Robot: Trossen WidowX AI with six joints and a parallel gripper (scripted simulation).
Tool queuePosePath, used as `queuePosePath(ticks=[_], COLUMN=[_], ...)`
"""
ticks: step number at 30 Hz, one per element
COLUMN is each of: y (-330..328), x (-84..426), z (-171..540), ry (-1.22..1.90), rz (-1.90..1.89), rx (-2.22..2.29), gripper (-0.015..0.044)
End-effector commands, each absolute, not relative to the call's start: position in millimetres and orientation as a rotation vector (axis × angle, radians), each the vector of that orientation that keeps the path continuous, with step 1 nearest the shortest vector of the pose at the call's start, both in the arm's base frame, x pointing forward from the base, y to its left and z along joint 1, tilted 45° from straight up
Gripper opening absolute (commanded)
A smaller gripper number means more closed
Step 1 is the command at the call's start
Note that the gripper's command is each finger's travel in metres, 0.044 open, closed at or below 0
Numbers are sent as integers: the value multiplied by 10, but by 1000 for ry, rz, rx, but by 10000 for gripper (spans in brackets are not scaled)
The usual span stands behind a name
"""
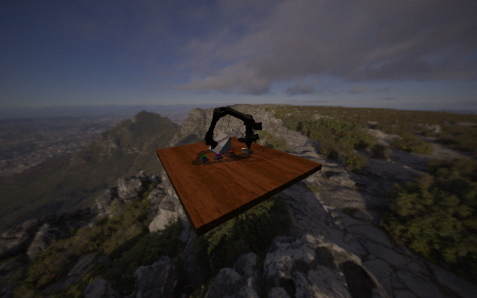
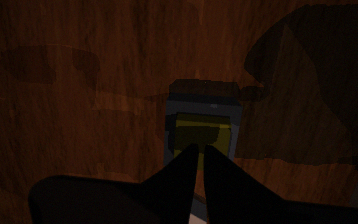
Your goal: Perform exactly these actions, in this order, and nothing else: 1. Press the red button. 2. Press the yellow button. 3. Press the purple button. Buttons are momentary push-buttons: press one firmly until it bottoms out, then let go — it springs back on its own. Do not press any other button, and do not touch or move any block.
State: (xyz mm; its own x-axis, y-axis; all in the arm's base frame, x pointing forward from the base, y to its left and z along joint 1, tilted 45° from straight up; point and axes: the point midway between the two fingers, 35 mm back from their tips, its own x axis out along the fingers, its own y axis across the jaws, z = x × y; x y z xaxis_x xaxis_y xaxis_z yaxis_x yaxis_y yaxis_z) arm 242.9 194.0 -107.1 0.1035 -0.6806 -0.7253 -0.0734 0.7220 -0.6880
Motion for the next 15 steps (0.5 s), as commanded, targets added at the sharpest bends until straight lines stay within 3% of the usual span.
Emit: queuePosePath(ticks=[1, 15], y=[1896, 1868], x=[2442, 2445], z=[-1117, -1145], ry=[1413, 1413], rz=[-498, -498], rx=[-675, -675], gripper=[20, 20])
